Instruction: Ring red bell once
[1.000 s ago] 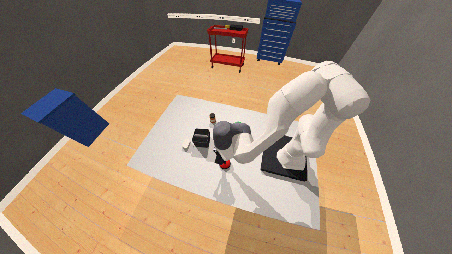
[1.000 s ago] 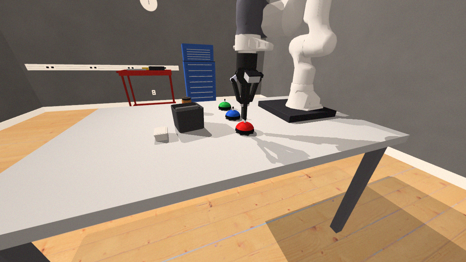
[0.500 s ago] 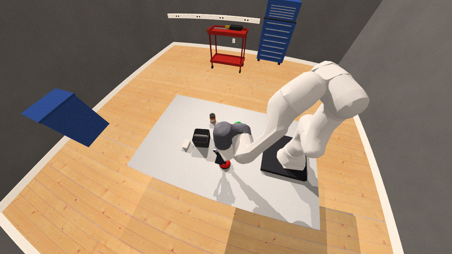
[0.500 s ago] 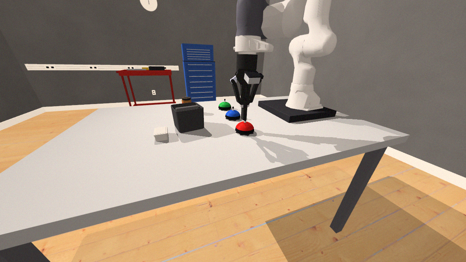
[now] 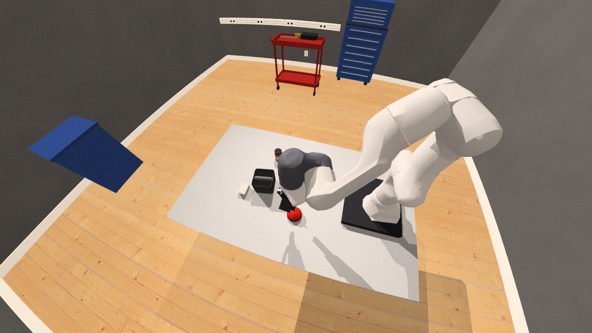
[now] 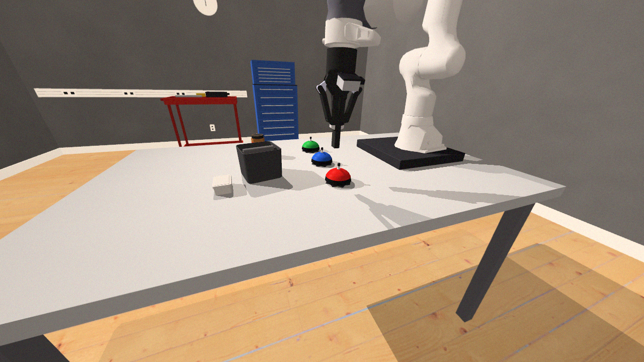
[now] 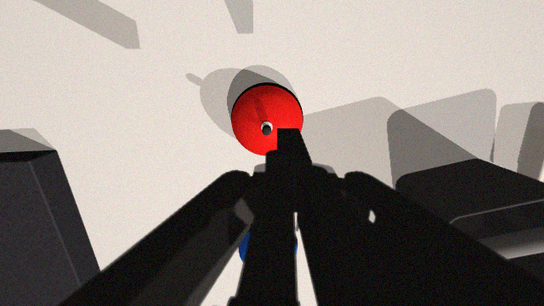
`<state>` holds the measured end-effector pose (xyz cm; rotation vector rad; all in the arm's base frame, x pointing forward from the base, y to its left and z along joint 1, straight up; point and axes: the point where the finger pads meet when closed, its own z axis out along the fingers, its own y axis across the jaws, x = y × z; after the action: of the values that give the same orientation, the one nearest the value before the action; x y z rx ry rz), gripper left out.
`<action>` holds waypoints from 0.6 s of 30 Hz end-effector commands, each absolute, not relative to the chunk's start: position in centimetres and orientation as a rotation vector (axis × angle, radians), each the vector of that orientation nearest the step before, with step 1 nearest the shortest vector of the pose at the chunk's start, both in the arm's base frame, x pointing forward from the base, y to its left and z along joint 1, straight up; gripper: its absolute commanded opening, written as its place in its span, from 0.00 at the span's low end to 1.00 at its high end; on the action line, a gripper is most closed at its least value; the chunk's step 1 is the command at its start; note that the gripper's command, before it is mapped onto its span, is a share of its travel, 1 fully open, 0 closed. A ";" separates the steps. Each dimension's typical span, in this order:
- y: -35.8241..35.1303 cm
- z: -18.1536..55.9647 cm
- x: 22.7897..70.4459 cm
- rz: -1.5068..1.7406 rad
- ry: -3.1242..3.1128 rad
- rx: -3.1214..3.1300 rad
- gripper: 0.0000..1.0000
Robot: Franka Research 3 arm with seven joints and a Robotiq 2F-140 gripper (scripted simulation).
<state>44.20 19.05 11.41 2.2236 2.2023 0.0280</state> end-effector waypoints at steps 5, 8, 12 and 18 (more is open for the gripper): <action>18.9 13.2 43.5 -0.004 2.224 2.219 0.10; 18.9 13.2 43.5 -0.004 2.224 2.219 0.10; 18.9 13.2 43.5 -0.004 2.224 2.219 0.10; 18.9 13.2 43.5 -0.004 2.224 2.219 0.10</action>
<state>43.52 18.89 13.06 2.2222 2.2178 -0.0027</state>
